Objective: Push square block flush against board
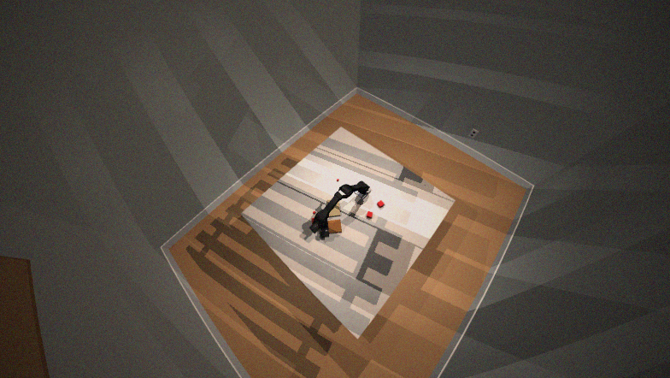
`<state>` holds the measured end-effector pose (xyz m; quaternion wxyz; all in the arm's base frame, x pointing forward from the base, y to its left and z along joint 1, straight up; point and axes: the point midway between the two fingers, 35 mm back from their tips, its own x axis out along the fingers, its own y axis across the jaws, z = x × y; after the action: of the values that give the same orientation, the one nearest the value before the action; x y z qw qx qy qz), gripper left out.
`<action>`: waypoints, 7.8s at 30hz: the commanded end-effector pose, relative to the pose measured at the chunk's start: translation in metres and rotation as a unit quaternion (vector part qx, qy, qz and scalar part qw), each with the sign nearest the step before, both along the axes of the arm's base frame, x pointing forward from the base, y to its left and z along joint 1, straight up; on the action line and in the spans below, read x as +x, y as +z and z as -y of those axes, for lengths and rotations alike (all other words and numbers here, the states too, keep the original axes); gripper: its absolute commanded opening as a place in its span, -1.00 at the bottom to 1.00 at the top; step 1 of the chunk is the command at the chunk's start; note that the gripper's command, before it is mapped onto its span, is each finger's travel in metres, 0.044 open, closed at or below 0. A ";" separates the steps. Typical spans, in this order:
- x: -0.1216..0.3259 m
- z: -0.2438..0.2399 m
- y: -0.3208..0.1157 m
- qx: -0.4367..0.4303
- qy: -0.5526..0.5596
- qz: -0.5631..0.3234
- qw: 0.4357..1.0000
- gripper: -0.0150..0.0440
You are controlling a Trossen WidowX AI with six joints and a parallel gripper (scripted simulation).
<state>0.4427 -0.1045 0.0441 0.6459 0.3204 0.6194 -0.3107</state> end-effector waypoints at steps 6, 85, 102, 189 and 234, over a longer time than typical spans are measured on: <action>-0.003 -0.003 -0.007 -0.001 0.000 0.000 1.000 -0.49; 0.016 -0.035 0.049 -0.012 0.312 0.000 0.950 -0.49; 0.013 -0.085 0.049 -0.021 0.572 0.000 0.820 -0.49; 0.014 -0.112 -0.006 -0.026 0.707 0.001 0.707 -0.49; -0.014 -0.090 -0.008 -0.025 0.707 -0.001 0.706 -0.49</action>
<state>0.4336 -0.0108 0.0391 0.6867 -0.2280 0.6539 0.2209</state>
